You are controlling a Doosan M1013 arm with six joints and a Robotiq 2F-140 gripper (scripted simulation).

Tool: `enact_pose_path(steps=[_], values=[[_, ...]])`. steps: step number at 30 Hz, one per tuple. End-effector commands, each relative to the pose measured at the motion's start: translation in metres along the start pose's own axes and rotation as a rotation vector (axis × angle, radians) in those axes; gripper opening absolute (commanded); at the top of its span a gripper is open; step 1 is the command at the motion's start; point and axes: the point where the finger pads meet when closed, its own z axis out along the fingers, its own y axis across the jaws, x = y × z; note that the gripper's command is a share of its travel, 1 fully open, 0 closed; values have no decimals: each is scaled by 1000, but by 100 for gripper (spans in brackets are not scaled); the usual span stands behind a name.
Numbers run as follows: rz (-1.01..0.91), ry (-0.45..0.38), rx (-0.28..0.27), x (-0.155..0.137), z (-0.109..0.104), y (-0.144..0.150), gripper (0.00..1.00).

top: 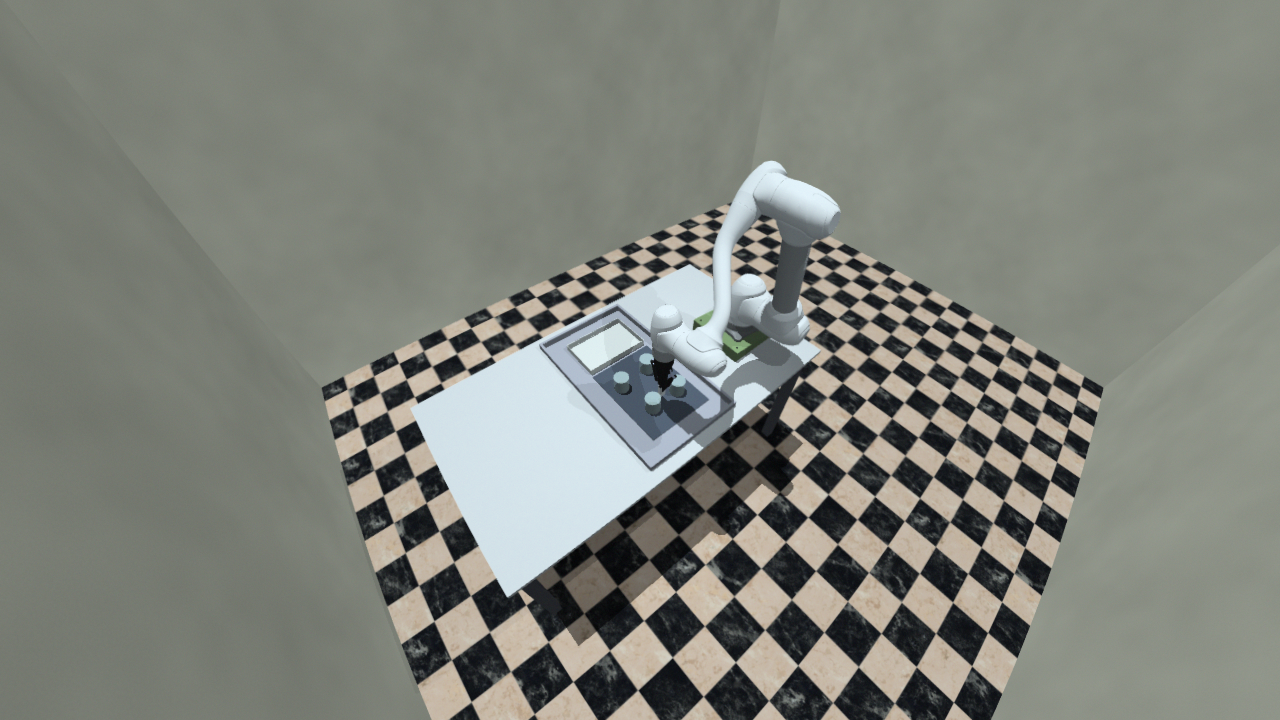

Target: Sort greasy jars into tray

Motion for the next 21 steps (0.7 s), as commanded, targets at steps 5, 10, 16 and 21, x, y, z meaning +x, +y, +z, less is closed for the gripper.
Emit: enact_pose_path(steps=[5,10,16,21], values=[[0,-1,0,-1,-1,0,0],[0,-1,0,-2,-1,0,0],[0,-1,0,-2,-2,0,0],[0,-1,0,-3,-2,0,0]])
